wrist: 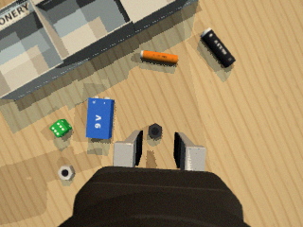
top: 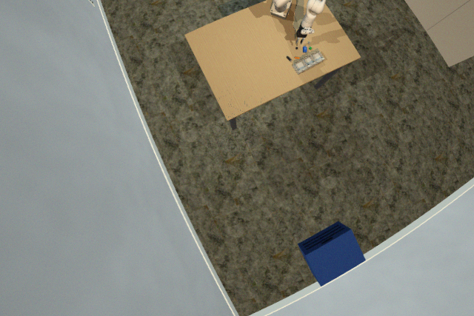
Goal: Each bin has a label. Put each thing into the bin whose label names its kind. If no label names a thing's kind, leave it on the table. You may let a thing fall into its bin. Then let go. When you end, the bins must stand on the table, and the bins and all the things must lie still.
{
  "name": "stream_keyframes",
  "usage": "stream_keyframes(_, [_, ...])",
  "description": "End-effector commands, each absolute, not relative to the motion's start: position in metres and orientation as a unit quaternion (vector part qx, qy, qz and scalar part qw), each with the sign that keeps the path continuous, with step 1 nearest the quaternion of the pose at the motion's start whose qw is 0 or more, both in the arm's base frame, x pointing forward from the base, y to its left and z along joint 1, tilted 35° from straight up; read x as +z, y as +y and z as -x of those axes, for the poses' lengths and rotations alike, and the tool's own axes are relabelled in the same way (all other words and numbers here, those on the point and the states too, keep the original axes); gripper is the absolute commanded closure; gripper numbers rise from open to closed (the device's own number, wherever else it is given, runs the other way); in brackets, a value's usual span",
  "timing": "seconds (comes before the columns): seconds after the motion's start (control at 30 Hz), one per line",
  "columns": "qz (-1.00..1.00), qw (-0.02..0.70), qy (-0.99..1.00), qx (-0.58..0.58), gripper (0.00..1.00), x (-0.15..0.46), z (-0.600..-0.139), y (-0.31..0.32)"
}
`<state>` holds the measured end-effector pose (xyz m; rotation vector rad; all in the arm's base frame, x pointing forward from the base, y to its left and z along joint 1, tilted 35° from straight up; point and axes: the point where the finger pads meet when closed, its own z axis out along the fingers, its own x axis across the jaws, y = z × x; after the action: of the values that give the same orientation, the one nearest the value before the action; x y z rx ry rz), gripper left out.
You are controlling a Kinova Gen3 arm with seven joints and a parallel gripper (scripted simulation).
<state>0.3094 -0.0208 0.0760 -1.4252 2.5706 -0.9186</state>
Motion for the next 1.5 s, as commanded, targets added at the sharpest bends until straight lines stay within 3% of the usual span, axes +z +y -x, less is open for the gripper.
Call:
stream_keyframes(0.0, [0.463, 0.032, 0.834, -0.298, 0.36, 0.076, -0.311, -0.020])
stream_keyframes(1.47, [0.463, 0.032, 0.834, -0.298, 0.36, 0.057, -0.321, -0.031])
